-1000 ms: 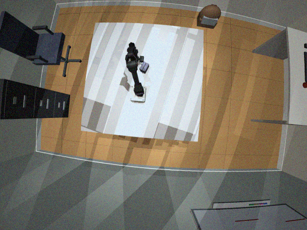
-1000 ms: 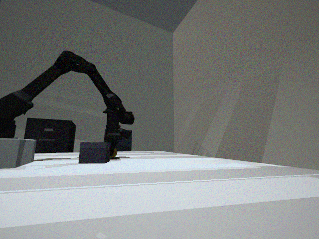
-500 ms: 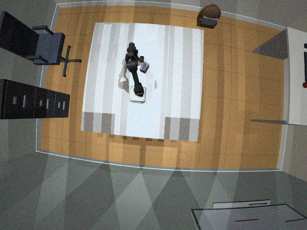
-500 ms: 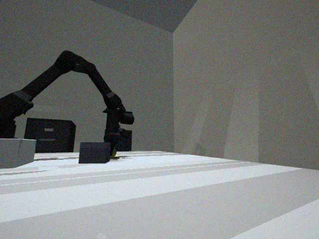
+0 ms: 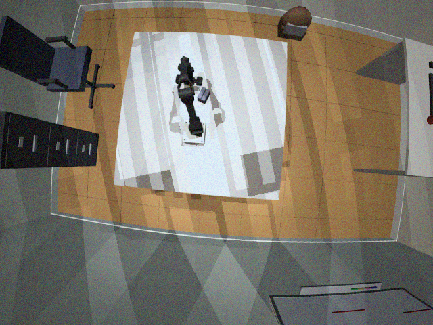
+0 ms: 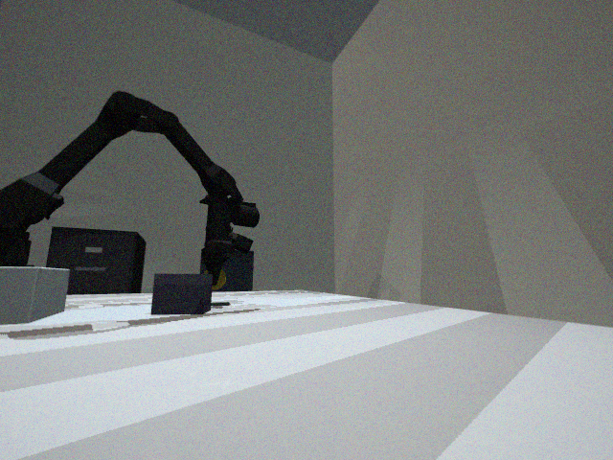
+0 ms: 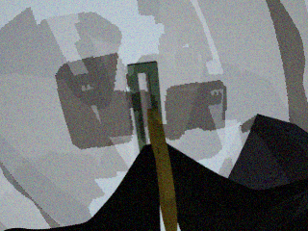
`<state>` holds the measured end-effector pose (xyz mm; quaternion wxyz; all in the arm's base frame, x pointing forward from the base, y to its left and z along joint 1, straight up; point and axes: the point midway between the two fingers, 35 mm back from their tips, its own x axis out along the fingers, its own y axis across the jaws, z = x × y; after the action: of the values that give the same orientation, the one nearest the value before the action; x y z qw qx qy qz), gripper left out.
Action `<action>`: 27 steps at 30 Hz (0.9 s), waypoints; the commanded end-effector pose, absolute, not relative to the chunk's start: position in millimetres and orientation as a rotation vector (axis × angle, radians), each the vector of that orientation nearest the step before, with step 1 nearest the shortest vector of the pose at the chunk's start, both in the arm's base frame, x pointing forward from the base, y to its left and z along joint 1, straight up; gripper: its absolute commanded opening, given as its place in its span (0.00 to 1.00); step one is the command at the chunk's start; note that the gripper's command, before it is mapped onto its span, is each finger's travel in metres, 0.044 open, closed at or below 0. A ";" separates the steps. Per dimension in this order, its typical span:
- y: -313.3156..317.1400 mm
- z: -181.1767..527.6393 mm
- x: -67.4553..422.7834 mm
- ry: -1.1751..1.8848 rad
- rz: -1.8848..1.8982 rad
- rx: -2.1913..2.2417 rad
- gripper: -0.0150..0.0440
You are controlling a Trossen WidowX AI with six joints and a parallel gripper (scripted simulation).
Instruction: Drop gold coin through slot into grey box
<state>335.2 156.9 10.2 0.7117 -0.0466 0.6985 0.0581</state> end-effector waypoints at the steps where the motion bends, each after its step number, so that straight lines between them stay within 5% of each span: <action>1: 157.4 24.8 337.0 1.537 0.130 -0.101 0.25; 27: 157.8 67.5 332.9 1.542 -0.002 0.036 0.25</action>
<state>332.0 156.5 64.2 0.7151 -0.0129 0.6984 0.0265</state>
